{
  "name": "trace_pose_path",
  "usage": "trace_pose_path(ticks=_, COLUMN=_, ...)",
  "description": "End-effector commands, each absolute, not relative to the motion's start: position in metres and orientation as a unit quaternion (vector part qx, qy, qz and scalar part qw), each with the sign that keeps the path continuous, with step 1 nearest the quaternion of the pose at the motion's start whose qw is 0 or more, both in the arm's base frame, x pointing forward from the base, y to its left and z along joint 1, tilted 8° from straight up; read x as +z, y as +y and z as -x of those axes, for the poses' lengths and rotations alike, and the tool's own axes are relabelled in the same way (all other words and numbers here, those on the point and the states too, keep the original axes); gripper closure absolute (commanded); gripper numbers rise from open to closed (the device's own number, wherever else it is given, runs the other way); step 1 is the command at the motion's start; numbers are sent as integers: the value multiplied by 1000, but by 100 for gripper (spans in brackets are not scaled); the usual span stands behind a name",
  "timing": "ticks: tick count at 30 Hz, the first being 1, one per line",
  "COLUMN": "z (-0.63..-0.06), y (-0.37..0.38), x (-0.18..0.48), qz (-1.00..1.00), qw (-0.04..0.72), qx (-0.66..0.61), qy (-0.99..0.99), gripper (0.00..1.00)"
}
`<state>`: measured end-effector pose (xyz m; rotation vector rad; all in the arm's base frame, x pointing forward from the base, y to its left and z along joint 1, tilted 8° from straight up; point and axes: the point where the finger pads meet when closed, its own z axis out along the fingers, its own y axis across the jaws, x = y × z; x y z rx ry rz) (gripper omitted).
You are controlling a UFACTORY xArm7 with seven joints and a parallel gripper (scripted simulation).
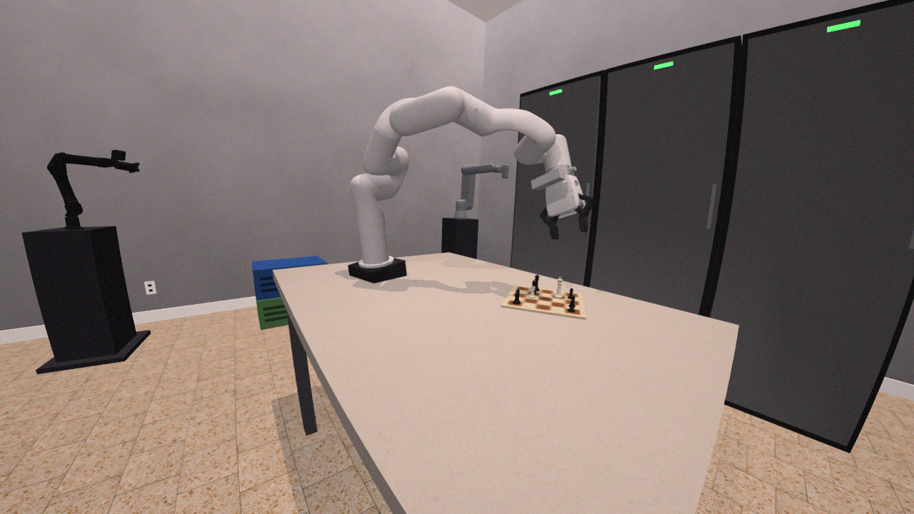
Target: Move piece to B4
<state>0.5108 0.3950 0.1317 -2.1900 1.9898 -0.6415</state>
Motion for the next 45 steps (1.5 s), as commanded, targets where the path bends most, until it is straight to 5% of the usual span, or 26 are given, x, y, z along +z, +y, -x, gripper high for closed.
trace_pose_path(ticks=1, z=-500, y=404, x=116, qz=712, qw=11, qx=-142, qy=688, gripper=0)
trace_pose_path(ticks=45, z=-482, y=414, x=97, qz=737, qw=-32, qx=-61, qy=672, gripper=0)
